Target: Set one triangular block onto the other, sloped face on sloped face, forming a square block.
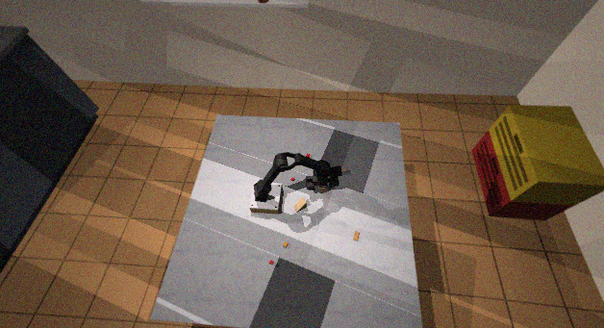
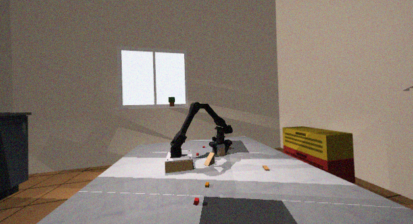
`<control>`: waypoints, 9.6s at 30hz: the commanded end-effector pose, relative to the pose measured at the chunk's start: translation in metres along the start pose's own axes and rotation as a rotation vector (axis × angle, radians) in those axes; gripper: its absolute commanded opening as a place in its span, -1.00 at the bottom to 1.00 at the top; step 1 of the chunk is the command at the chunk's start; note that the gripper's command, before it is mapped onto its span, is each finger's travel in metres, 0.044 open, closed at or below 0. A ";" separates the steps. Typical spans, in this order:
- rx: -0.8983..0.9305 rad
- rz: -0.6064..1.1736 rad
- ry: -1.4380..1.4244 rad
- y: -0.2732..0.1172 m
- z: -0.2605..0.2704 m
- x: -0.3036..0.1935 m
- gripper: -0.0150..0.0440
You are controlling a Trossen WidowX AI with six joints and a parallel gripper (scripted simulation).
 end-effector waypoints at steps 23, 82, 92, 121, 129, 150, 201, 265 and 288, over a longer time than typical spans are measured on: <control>0.035 -0.125 0.943 -0.060 0.002 -0.025 1.00; 0.635 -0.173 3.063 -0.062 0.016 -0.074 1.00; 0.636 -0.173 3.063 -0.047 0.013 -0.068 1.00; 0.638 -0.174 3.062 -0.004 0.009 -0.048 1.00; 0.640 -0.174 3.062 0.007 0.009 -0.043 1.00; 0.640 -0.174 3.062 0.014 0.009 -0.039 0.00; -0.970 0.226 2.970 -0.009 -0.023 0.097 -0.49; 1.130 -0.276 2.911 -0.039 0.011 -0.041 1.00; 1.149 -0.300 2.900 0.028 -0.006 0.021 1.00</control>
Point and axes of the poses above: the point midway between the two fingers, 35 mm back from their tips, its own y axis out along the fingers, its own z axis across the jaws, x = y × z, the point moved 7 cm from there along -y, back along the fingers, and after that the axes turned 14 degrees about -y, right-handed, at the moved point
